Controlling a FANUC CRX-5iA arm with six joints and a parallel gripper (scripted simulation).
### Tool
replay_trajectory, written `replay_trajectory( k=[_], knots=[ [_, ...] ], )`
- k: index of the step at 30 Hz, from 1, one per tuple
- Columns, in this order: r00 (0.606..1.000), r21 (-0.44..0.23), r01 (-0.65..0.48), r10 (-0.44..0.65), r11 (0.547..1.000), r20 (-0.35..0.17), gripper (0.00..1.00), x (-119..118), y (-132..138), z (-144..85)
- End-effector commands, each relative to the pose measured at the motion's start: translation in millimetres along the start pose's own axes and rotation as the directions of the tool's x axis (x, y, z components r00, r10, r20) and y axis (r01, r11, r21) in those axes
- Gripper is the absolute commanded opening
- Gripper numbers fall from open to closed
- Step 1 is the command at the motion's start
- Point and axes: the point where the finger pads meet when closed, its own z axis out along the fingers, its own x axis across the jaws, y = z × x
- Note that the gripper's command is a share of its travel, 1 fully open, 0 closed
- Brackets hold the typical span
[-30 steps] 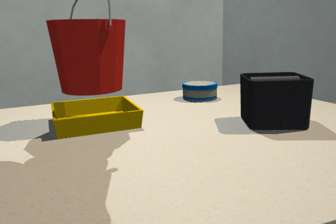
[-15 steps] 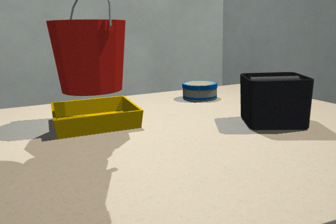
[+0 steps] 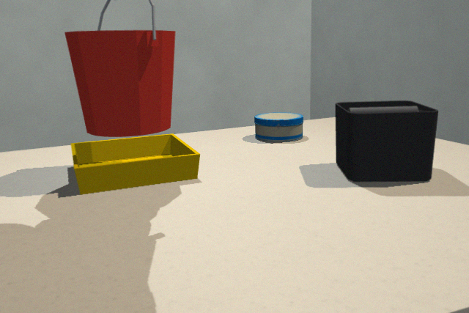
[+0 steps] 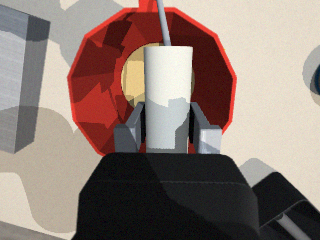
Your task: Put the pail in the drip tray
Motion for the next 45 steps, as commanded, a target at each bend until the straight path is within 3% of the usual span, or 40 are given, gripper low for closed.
replay_trajectory(
  k=[1, 45],
  knots=[
    [1.000, -0.001, 0.000, 0.000, 1.000, -0.002, 0.00, 0, 0, 0],
    [1.000, -0.001, 0.000, 0.000, 1.000, -0.002, 0.00, 1, 0, 42]
  ],
)
